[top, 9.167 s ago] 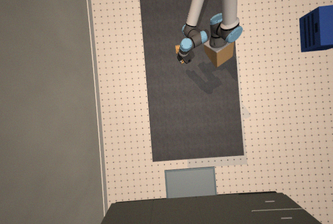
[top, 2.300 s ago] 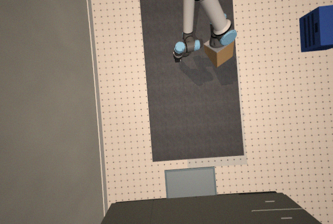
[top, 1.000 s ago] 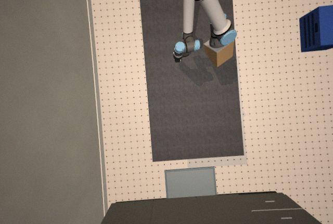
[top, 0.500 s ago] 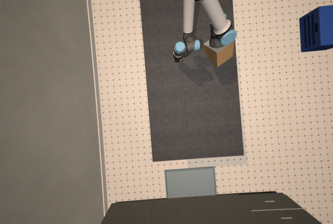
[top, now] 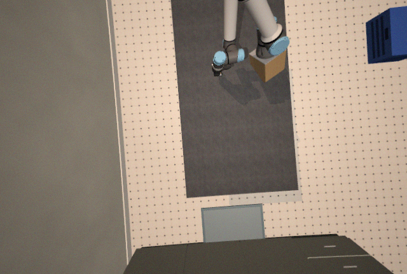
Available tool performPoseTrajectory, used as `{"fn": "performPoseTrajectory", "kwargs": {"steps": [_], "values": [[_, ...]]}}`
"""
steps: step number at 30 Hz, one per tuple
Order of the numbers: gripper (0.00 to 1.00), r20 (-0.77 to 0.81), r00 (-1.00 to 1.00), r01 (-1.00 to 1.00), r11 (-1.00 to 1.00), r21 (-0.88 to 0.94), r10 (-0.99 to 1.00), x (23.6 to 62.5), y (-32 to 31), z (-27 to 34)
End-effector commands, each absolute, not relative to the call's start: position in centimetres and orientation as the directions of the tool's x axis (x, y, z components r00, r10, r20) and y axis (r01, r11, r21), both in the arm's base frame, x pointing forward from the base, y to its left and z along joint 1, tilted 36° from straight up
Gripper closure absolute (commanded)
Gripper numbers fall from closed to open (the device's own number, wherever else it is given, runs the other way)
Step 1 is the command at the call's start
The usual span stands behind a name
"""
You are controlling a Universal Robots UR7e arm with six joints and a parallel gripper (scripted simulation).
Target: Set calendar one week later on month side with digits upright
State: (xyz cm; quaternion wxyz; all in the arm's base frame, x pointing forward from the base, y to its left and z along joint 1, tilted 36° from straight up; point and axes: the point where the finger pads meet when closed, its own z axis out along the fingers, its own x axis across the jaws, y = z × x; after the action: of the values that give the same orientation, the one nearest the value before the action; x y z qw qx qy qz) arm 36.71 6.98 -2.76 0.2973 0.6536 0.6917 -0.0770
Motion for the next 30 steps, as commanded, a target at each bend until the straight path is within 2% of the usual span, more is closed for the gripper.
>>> {"fn": "performPoseTrajectory", "kwargs": {"steps": [1, 13, 30], "values": [[0.13, -0.512, 0.031, 0.950, 0.134, 0.283, 0.859, 36.7, 7.0, -2.7], [0.13, -0.512, 0.031, 0.950, 0.134, 0.283, 0.859, 36.5, 7.4, -2.2], [0.13, -0.512, 0.031, 0.950, 0.134, 0.283, 0.859, 34.8, 10.1, 2.4]]}}
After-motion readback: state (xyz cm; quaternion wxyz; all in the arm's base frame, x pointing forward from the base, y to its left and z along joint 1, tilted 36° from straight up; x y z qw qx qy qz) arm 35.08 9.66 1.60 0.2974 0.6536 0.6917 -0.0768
